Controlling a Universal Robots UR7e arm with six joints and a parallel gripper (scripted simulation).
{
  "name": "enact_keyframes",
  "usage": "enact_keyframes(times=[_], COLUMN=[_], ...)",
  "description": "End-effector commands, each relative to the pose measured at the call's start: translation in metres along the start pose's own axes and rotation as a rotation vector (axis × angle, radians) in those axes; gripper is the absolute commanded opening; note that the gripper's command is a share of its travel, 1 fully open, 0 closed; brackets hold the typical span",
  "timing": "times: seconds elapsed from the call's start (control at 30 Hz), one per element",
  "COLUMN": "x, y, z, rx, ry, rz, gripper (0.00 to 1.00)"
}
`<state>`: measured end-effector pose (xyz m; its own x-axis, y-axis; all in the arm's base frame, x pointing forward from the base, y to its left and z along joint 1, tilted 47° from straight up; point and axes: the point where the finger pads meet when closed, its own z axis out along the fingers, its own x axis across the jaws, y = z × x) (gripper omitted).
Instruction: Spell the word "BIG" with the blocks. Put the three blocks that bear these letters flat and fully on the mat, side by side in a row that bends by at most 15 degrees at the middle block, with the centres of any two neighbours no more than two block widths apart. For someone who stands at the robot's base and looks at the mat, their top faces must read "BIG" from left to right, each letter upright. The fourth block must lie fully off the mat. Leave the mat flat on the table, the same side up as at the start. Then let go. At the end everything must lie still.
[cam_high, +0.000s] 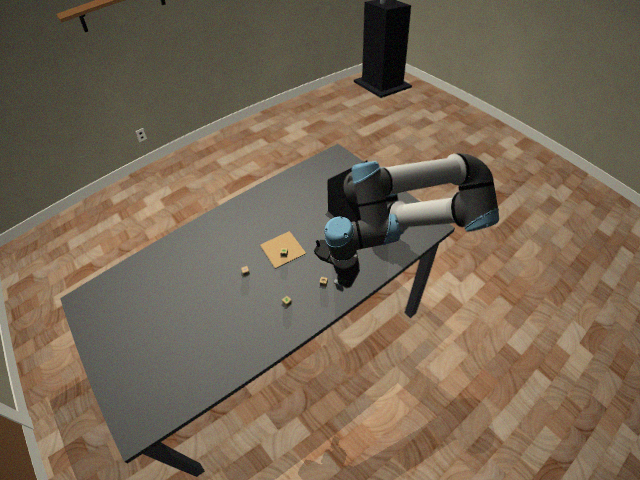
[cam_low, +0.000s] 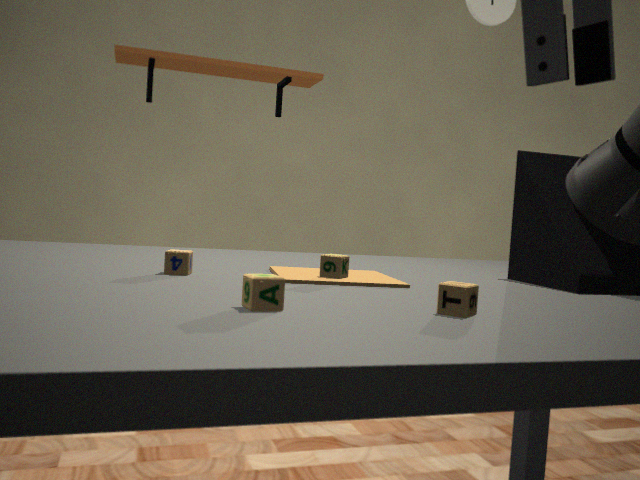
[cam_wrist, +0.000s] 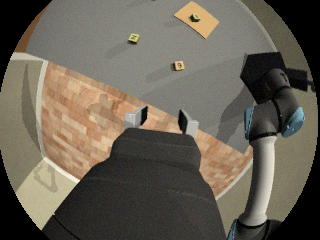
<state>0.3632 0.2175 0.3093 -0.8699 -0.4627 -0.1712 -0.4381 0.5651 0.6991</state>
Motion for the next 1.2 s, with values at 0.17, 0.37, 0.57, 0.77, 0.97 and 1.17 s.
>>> enact_keyframes(times=[0.17,0.37,0.57,0.77,0.97,1.17], x=[0.012,0.024,0.038,0.047,0.048,0.047], y=[-0.033,-0.063,-0.093,-0.110,-0.111,-0.111], z=[0.019,0.037,0.055,0.066,0.067,0.066], rx=[0.080,0.156,0.234,0.281,0.284,0.284], ry=[-0.019,-0.052,-0.104,-0.146,-0.149,-0.149], rz=[0.107,0.212,0.329,0.406,0.410,0.410], gripper=[1.00,1.00,1.00,1.00,1.00,1.00])
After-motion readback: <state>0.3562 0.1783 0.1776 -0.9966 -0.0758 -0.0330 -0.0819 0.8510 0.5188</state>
